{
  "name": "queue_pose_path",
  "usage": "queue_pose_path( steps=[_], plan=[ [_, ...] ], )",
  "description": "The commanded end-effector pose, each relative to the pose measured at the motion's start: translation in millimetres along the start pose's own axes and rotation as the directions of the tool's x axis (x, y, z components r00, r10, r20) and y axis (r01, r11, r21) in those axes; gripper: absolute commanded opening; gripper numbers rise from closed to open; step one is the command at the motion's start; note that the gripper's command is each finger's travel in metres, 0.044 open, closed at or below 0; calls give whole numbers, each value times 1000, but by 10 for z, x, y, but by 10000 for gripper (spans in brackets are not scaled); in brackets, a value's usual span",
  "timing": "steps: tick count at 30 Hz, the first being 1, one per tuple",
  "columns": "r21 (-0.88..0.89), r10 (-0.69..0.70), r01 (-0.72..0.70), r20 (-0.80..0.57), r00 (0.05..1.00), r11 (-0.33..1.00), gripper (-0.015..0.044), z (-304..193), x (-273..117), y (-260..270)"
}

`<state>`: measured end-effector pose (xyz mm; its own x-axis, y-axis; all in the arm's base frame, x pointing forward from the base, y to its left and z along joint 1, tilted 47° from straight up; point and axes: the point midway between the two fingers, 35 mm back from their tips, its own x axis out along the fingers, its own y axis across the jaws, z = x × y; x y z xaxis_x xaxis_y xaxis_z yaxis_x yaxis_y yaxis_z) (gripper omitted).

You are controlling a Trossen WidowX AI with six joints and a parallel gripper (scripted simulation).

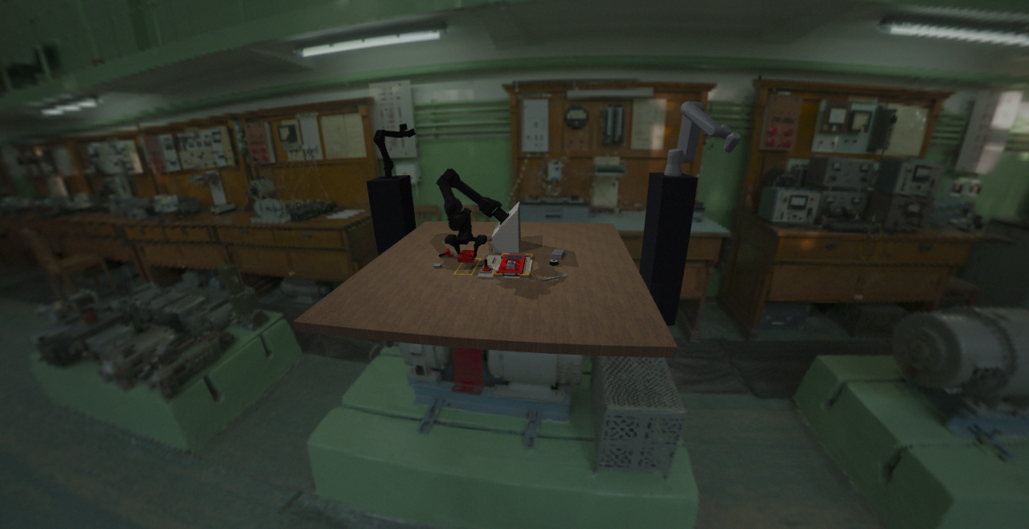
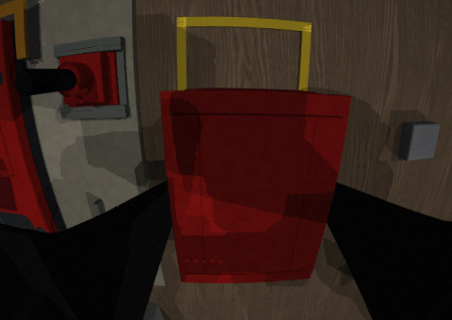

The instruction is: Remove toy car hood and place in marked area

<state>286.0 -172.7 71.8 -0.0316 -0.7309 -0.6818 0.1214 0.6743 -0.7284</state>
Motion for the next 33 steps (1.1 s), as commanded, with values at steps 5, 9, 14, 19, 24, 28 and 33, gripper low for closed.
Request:
queue_pose_path(
  steps=[5,9,14,19,24,28,33],
  plan=[
    [-5,3,-3,-5,1000,1000,0,-23,60,10],
    [-5,3,-3,-5,1000,1000,0,-26,84,9],
    [-5,2,-2,-4,1000,1000,0,-29,113,7],
    [-5,1,-1,-4,1000,1000,0,-33,142,5],
    [-5,1,-1,-4,1000,1000,0,-38,172,3],
    [-5,0,0,-4,1000,1000,0,-41,194,1],
    [-5,0,0,-4,1000,1000,0,-42,202,1]
  ],
)
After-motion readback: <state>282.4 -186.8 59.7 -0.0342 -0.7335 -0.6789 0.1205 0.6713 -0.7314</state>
